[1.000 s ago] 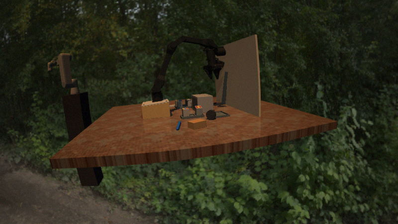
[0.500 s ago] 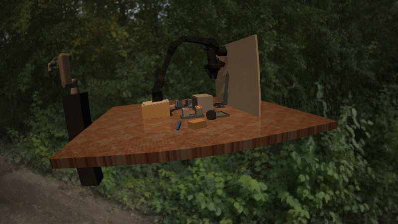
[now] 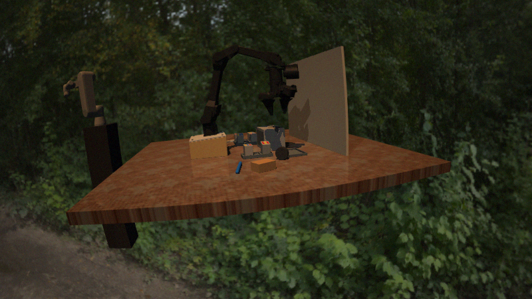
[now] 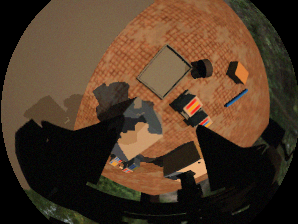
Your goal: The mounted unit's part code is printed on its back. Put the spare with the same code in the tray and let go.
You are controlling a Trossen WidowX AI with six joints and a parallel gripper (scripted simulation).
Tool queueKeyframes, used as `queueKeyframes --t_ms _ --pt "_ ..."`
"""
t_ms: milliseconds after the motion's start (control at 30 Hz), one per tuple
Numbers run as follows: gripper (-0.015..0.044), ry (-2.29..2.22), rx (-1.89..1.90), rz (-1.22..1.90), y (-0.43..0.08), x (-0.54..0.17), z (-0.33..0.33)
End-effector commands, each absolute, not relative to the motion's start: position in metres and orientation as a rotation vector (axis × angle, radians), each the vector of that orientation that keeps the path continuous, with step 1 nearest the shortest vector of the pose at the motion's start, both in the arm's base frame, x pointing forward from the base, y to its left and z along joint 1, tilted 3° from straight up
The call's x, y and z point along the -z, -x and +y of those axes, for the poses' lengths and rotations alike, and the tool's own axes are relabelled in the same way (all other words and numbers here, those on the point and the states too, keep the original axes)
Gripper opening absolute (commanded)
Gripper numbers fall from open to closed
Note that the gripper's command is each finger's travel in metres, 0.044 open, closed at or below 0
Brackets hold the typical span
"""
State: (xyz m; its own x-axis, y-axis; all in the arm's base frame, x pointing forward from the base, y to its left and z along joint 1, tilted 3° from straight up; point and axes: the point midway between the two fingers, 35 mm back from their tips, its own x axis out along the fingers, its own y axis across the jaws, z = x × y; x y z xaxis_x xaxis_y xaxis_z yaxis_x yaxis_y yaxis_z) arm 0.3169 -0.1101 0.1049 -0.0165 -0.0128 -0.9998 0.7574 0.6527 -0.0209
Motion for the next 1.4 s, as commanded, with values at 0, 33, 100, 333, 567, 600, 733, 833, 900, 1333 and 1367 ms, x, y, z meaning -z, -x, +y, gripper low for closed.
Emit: queueKeyframes --t_ms 0,33,100,333,567,600,733,833,900,1333,1367 --pt "0.0440 -0.937 0.988 1.360 -0.272 -0.089 -0.146" --pt "0.0440 -1.023 1.079 1.314 -0.258 -0.085 -0.155" --pt "0.0440 -1.132 1.195 1.249 -0.240 -0.078 -0.165" --pt "0.0387 -1.146 1.209 1.240 -0.238 -0.070 -0.165" --pt "0.0300 -1.147 1.208 1.241 -0.240 -0.037 -0.158" --pt "0.0300 -1.147 1.208 1.241 -0.240 -0.037 -0.158" --pt "0.0300 -1.147 1.208 1.241 -0.240 -0.036 -0.158" --pt "0.0300 -1.147 1.208 1.241 -0.240 -0.034 -0.158" --pt "0.0300 -1.147 1.208 1.241 -0.241 -0.031 -0.158" --pt "0.0300 -1.147 1.209 1.240 -0.242 -0.010 -0.161" --pt "0.0300 -1.147 1.209 1.240 -0.242 -0.008 -0.161"
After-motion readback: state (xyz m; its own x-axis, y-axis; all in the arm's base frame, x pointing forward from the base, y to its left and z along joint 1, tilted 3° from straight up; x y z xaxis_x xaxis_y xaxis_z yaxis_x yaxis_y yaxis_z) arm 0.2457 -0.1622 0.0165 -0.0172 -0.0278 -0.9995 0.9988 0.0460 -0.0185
